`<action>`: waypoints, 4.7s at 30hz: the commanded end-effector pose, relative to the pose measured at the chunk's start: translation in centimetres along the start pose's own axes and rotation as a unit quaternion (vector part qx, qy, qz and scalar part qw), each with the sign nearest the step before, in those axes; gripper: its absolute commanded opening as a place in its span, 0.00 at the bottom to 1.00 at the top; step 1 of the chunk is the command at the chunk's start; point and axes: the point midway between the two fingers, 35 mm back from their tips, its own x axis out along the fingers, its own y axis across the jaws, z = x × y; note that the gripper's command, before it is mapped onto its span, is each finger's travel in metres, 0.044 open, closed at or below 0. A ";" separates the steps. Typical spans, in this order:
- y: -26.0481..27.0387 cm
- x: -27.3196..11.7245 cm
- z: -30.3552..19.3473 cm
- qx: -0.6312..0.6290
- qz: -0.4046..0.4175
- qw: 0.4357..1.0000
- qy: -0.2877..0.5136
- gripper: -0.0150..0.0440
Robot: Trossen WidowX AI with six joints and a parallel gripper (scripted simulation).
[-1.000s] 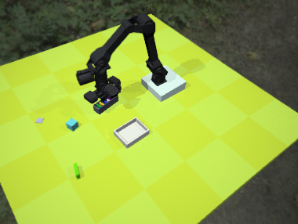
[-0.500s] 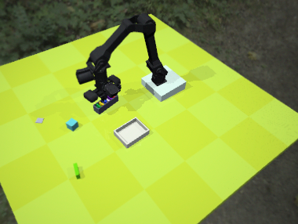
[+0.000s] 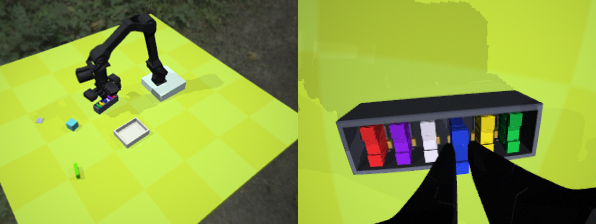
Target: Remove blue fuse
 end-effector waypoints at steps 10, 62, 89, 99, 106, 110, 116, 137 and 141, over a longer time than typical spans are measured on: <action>-0.2 -1.0 -0.1 0.000 -0.005 1.000 0.003 0.25; -0.1 -4.4 -0.1 -0.001 -0.004 1.000 0.003 0.25; -3.9 -4.4 11.4 0.000 -0.004 1.000 -0.003 0.25; -4.1 -4.4 17.1 0.000 -0.005 1.000 -0.005 0.25; -3.7 -4.5 21.2 0.000 -0.006 1.000 -0.007 0.25; -3.6 -4.6 22.0 0.000 -0.006 1.000 -0.008 0.25; -3.6 -4.2 22.0 0.000 -0.006 1.000 -0.008 0.25; -3.6 -0.8 22.1 0.000 -0.006 1.000 -0.007 0.25; -3.6 -0.5 22.1 0.000 -0.006 1.000 -0.007 0.25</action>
